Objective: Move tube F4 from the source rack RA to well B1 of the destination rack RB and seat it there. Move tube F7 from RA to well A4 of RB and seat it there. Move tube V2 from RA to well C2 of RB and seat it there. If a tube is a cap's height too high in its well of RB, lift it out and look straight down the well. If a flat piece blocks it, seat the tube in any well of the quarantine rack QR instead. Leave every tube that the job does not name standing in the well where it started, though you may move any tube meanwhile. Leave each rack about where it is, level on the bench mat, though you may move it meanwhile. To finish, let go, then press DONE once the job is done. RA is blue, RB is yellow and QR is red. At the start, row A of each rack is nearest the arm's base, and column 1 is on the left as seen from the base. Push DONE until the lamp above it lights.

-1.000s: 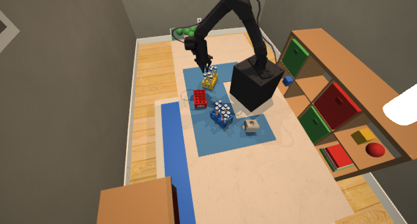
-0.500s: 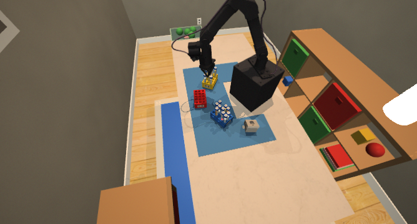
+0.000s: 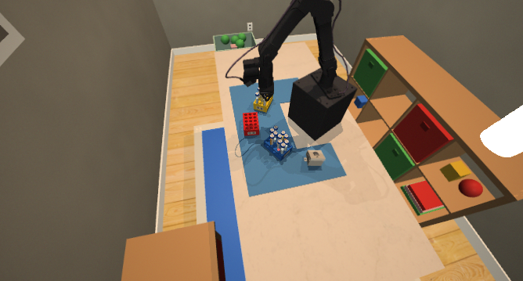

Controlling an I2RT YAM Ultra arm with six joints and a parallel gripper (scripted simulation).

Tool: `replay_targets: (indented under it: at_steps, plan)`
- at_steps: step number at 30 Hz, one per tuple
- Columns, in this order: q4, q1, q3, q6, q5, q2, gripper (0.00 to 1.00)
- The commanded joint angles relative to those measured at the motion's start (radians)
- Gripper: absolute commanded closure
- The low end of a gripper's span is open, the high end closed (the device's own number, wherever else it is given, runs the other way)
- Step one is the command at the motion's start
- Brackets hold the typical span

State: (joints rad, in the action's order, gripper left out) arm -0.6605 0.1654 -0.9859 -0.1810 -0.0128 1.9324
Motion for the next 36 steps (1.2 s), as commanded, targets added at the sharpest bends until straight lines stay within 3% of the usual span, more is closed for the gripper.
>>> replay_targets:
  at_steps: [1,8,12,36]
  plan:
    - [0.067,-0.029,0.038,0.130,0.034,-0.019,0.70]
    - [0.142,-0.050,0.091,0.183,0.040,0.027,0.70]
    - [0.147,-0.044,0.055,0.183,0.041,-0.002,0.70]
    - [0.139,-0.041,0.073,0.177,0.031,0.011,0.70]
